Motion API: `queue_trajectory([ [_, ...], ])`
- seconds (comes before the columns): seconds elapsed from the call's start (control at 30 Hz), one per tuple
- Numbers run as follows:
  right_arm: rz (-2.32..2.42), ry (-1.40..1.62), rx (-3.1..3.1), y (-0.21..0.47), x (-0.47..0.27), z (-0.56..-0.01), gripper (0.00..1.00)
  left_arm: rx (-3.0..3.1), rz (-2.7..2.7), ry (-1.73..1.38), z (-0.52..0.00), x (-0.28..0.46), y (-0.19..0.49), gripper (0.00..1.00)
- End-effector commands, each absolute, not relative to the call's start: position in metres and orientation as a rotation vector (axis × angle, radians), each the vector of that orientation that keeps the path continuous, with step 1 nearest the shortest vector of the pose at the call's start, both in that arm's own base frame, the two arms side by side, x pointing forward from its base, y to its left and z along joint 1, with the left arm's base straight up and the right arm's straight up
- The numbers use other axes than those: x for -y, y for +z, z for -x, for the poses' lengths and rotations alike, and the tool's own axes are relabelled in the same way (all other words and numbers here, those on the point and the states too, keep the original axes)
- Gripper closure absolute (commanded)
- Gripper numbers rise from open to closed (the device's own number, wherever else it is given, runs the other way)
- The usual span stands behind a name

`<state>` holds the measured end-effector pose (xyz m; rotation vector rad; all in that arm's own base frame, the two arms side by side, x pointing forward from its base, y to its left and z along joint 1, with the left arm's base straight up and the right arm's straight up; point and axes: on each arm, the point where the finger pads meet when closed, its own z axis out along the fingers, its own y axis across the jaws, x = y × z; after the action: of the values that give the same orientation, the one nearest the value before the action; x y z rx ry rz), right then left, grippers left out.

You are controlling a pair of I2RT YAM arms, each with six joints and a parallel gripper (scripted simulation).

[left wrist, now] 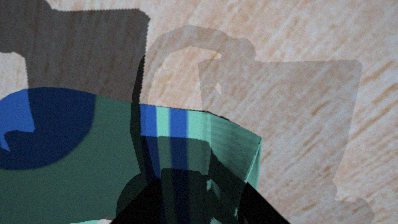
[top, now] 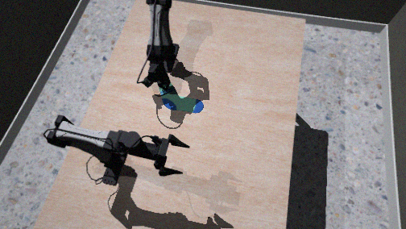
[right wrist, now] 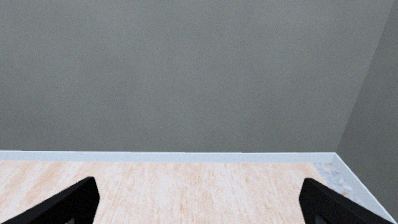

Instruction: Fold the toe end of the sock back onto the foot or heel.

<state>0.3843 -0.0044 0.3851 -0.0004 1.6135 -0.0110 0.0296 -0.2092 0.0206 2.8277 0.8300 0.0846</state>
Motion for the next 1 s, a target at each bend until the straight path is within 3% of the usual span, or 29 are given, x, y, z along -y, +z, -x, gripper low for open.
queue_trajectory([
  [0.0,0.002,-0.012,-1.580,0.399,0.004,-0.382,0.00,-0.811,-2.773,0.066,-0.031,0.224,0.031,0.62],
  [0.67,0.002,-0.012,-1.580,0.399,0.004,-0.382,0.00,-0.817,-2.799,0.076,-0.030,0.214,0.091,0.62],
  [0.97,0.002,-0.012,-1.580,0.399,0.004,-0.382,0.00,-0.813,-2.781,0.069,-0.031,0.214,0.077,0.62],
])
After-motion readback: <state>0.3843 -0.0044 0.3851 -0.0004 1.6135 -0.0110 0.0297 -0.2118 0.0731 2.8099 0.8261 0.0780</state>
